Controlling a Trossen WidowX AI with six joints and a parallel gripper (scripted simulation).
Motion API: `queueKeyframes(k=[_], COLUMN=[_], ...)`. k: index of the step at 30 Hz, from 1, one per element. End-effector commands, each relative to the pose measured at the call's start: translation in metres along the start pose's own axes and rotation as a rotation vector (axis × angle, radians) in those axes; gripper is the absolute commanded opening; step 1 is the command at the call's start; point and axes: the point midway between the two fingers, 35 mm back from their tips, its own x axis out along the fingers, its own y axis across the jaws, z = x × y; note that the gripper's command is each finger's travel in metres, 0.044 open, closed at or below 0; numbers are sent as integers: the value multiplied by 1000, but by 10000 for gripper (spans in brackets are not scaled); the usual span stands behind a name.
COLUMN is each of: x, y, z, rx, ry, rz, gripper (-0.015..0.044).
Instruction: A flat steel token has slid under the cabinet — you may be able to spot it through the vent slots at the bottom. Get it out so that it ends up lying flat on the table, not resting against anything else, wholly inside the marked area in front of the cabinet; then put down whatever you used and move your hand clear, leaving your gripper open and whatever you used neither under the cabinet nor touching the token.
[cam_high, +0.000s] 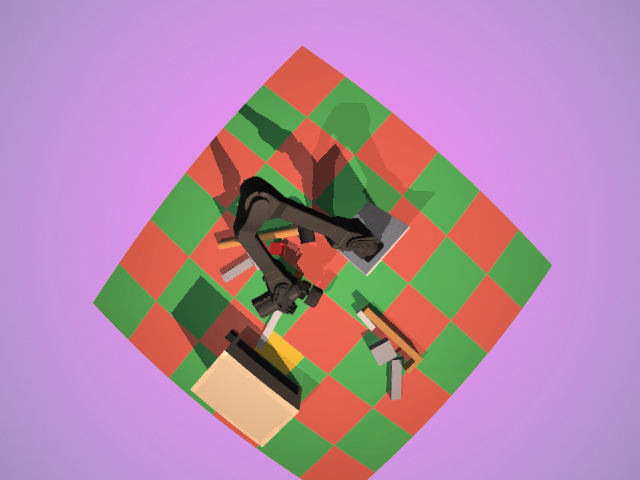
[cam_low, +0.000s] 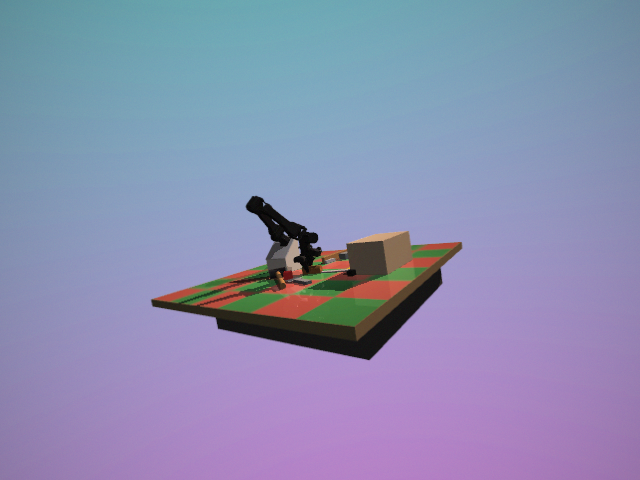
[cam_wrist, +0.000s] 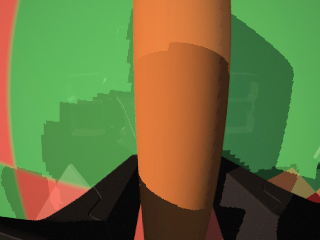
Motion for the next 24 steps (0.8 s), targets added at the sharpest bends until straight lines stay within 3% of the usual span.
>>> queueKeyframes(k=[1, 6, 11, 14, 24], x=[0, 0, 0, 0, -2], y=[0, 0, 0, 0, 1], z=[0, 0, 0, 0, -1], rx=[0, 0, 0, 0, -8], ry=[0, 0, 0, 4, 4], rz=[0, 0, 0, 5, 5], gripper=[79, 200, 200, 270, 270])
